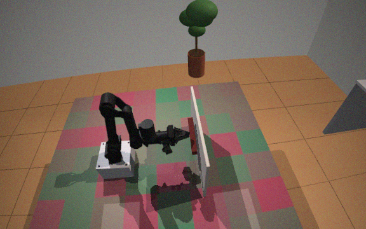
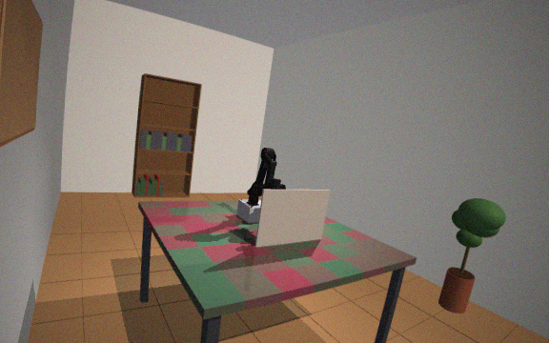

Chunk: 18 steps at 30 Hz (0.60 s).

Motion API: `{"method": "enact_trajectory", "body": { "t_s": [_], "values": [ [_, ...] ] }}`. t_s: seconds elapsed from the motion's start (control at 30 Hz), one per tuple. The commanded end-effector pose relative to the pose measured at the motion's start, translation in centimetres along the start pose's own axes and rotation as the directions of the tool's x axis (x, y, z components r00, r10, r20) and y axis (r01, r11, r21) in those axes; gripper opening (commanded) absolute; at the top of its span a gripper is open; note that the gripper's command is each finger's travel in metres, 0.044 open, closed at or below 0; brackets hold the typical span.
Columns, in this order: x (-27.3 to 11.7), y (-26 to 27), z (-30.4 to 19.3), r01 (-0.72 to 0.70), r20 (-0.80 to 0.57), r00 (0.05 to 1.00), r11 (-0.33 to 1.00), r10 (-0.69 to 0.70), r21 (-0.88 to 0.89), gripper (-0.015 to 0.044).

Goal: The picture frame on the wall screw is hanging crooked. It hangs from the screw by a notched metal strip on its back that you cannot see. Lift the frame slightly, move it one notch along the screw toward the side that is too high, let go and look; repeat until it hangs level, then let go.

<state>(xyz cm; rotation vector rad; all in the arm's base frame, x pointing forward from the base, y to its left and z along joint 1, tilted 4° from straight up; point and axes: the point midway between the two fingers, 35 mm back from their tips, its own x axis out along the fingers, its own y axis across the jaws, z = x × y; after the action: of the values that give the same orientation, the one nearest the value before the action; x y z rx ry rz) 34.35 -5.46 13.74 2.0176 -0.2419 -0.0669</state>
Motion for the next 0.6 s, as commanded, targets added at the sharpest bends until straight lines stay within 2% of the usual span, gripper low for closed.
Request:
{"method": "enact_trajectory", "body": {
  "t_s": [0.0, 0.57],
  "values": [
    [1.01, 0.15, -0.17, -0.01, -0.011, 1.0, 1.0, 0.01, 0.005, 0.026],
    [1.72, 0.14, -0.16, -0.014, -0.013, 1.0, 1.0, 0.014, 0.005, 0.026]
  ]
}}
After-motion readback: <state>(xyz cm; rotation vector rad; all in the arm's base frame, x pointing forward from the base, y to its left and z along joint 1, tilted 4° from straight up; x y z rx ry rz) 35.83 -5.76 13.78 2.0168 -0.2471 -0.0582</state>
